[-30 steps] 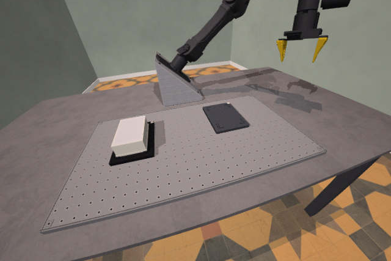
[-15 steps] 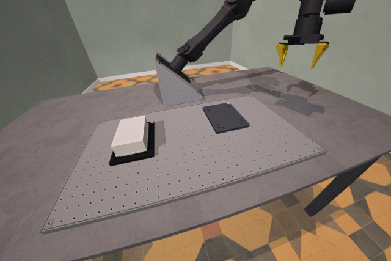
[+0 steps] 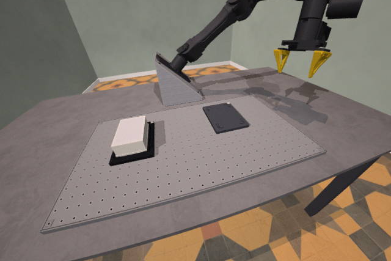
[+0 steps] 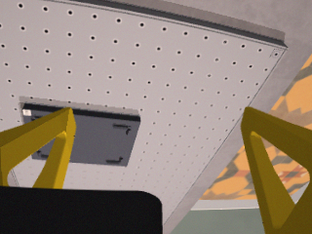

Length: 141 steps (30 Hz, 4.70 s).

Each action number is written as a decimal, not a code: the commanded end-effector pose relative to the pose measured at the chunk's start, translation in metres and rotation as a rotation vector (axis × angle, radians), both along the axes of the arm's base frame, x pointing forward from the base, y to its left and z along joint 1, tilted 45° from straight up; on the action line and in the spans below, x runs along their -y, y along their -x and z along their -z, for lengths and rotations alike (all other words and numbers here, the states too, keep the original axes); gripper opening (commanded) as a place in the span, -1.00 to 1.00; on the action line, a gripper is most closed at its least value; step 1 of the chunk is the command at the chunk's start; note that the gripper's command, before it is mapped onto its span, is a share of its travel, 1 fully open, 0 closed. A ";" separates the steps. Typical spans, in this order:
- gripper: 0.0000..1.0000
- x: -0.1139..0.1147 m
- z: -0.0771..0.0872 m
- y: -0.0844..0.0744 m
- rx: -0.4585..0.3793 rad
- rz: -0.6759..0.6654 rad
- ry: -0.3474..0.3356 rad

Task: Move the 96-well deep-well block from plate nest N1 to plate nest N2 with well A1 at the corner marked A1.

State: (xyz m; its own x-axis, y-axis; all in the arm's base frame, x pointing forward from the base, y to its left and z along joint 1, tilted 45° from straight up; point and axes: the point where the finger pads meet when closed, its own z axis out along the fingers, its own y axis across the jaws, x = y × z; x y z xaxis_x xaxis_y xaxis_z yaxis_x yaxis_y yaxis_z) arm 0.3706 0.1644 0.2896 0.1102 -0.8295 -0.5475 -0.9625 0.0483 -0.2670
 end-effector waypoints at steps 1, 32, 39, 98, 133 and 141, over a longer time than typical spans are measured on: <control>1.00 0.015 0.003 -0.012 0.020 0.024 -0.007; 1.00 0.097 0.095 -0.060 -0.289 0.368 -0.047; 1.00 0.121 0.120 -0.068 -0.311 0.392 -0.050; 1.00 0.272 0.292 -0.036 -0.833 0.968 -0.244; 1.00 0.332 0.394 0.041 -1.141 1.270 -0.430; 1.00 0.339 0.415 0.061 -1.185 1.310 -0.459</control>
